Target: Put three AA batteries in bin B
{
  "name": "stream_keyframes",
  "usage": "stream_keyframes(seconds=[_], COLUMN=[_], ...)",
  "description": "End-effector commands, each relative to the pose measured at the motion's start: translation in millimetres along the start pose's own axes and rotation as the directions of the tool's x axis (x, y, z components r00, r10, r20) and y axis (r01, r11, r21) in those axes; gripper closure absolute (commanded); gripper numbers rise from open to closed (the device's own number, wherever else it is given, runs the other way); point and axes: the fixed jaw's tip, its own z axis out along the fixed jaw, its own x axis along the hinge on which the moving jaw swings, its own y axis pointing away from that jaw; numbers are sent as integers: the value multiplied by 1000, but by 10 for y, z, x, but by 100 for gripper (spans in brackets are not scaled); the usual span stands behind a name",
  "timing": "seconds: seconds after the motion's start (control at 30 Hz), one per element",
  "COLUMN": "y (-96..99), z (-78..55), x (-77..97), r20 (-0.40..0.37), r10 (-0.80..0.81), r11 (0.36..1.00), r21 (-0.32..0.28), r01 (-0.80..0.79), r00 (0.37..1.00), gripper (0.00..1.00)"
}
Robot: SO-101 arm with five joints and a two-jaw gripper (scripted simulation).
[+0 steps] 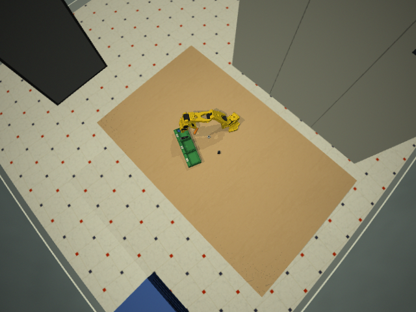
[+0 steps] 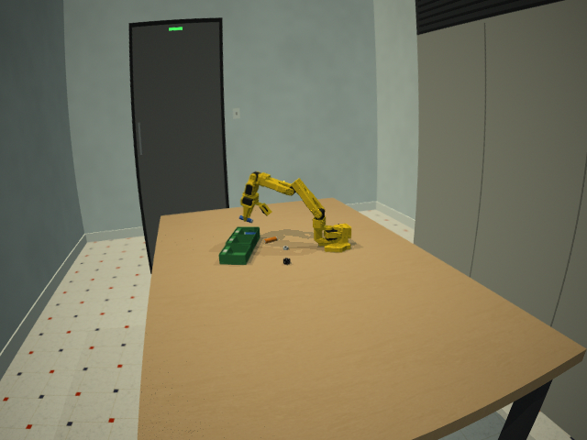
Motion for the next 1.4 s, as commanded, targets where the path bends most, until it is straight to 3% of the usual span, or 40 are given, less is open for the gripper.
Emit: stream_keyframes(seconds=[0.0, 0.83, 1.37], y=[22, 22, 22], z=[-143, -138, -40], x=[86, 76, 35], r20=[-65, -59, -41], r10=[-1, -1, -1], r11=[1000, 1000, 1000], r21=[-1, -1, -1], r01=[1, 1, 1], r00=[998, 998, 999], gripper=[100, 100, 100])
